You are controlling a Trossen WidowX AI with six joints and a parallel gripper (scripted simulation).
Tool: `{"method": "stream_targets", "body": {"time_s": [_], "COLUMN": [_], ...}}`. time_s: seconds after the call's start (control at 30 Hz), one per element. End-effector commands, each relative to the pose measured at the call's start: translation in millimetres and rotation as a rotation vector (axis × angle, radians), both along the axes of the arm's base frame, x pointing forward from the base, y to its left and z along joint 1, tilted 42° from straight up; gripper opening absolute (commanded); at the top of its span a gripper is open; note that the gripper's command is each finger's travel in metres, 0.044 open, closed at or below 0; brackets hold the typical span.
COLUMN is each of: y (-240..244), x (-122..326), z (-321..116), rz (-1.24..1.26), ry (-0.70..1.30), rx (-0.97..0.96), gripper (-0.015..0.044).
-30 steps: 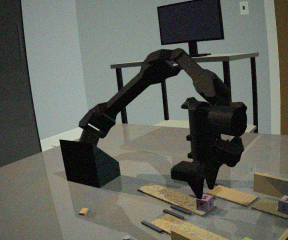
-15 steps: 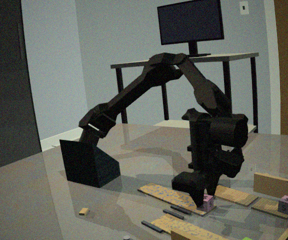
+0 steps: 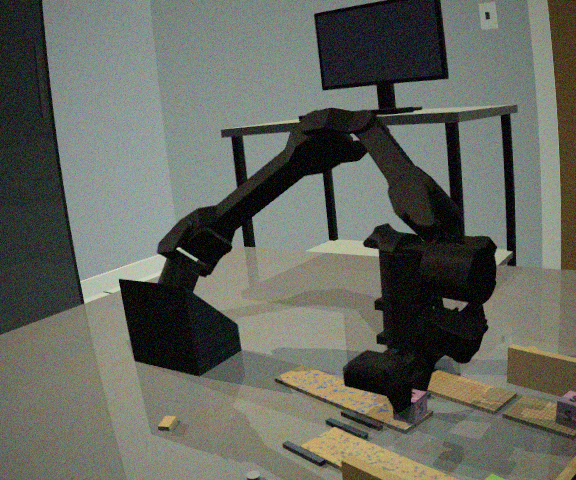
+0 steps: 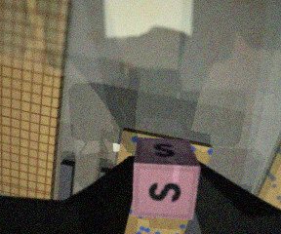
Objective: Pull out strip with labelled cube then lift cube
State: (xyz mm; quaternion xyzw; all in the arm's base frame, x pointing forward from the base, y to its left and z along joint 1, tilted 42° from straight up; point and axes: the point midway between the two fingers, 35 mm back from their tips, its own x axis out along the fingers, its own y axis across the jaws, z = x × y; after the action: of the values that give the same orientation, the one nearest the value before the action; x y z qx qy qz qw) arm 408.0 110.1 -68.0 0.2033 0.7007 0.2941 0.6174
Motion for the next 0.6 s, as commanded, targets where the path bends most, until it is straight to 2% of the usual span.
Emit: {"method": "stream_targets", "body": {"time_s": [0.0,0.13,0.57], "y": [0,-2,-34], "x": [0,-2,-43], "z": [0,2,30], "rz": [0.001,0.000,-0.004], "ry": [-0.001,-0.001,0.008], "rx": [0.000,0.000,-0.001], "gripper": [0.0105,0.0000,0.0000]}}
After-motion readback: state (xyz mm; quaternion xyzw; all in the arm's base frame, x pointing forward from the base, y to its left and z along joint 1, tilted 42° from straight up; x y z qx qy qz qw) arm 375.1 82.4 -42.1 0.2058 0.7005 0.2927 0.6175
